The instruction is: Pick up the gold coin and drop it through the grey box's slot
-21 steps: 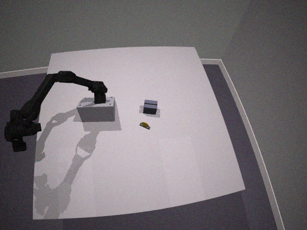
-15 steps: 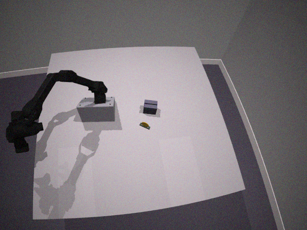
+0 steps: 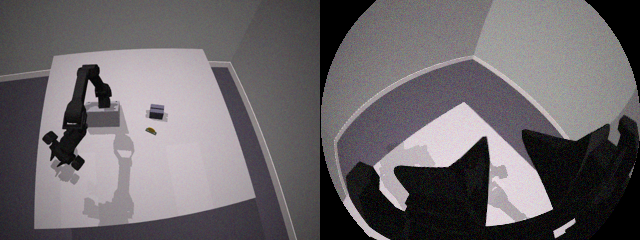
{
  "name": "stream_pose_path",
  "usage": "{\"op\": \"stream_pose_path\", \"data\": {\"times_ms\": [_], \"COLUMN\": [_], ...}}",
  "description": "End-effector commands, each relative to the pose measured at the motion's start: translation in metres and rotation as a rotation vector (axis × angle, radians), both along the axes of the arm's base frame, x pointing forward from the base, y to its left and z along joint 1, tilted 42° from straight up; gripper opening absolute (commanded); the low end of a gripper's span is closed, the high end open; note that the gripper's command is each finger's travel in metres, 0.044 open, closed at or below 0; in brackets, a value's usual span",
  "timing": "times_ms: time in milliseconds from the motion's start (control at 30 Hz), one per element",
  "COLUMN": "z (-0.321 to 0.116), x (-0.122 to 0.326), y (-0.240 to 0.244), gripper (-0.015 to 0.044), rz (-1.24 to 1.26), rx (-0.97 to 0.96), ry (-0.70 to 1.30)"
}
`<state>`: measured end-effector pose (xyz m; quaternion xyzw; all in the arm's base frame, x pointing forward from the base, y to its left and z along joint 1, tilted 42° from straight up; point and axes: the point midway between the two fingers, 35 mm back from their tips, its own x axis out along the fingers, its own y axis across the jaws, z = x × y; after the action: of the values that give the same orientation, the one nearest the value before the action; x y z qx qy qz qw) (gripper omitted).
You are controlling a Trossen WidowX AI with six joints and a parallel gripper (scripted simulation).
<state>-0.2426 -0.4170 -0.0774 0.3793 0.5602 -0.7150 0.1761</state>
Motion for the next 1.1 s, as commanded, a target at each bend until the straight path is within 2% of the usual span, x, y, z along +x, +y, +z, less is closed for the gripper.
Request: {"op": "stream_pose_path", "data": {"times_ms": [0, 233, 500, 833, 1067], "z": [-0.010, -0.021, -0.020, -0.001, 0.023], "x": [0.063, 0.193, 0.326, 0.458, 0.507], "y": [-0.008, 0.000, 0.055, 0.174, 0.268], "gripper": [0.0161, 0.0161, 0.0161, 0.0161, 0.0161], "rz": [0.123, 0.369, 0.625, 0.848, 0.924], "rx": [0.028, 0.116, 0.294, 0.558, 0.764], "ry": [-0.146, -0.419, -0.698, -1.064, -1.274]}}
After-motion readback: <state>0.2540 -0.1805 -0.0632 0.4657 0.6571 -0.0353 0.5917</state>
